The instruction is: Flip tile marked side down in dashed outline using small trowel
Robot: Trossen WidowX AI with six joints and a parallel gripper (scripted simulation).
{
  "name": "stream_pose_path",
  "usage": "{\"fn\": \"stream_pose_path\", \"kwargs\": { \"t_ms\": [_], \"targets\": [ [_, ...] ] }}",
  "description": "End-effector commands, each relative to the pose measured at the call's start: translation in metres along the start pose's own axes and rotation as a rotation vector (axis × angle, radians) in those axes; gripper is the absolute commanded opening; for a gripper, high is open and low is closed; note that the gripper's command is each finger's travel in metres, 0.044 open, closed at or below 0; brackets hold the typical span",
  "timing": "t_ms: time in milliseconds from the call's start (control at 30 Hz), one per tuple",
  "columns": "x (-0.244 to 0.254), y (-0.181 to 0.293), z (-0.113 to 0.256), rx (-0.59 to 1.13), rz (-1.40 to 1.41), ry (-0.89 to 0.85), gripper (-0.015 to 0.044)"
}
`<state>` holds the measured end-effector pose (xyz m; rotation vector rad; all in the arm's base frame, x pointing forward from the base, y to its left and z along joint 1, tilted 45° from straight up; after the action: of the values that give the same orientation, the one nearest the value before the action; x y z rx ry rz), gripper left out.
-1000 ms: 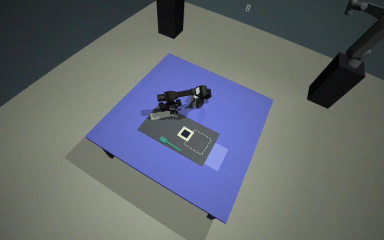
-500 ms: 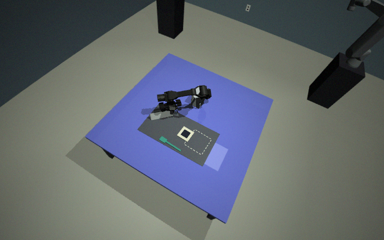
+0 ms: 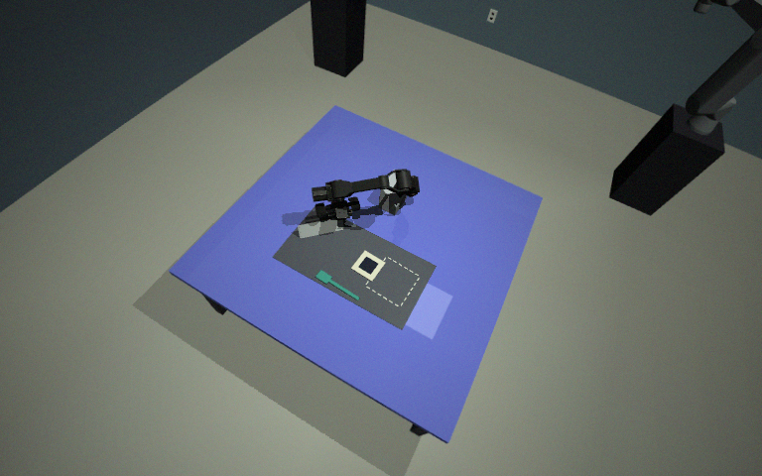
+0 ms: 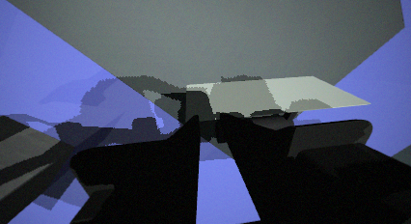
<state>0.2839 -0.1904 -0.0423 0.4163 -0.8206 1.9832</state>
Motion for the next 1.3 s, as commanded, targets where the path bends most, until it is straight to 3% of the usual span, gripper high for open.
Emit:
{"fn": "stream_pose_path", "kwargs": {
  "t_ms": [0,333,1267],
  "targets": [
    [0.000,-0.002,-0.002,-0.004,0.001,-0.002,0.0100],
    [0.000,-0.001,0.000,-0.001,0.000,0.000,0.0100],
    [0.015,-0.061,-0.009,-0.006,0.002,-0.005,0.0100]
  ]
}}
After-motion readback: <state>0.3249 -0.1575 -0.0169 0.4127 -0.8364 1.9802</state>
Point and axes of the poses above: the point midway between the two fingers, 35 mm back from their tips, its own z axis back along the fingers, its own x axis across the jaws, y = z × x, the point moved 8 cm from there along z, back along the fingers, and after that the axes turned 14 degrees about -z, right-handed, at the moved point
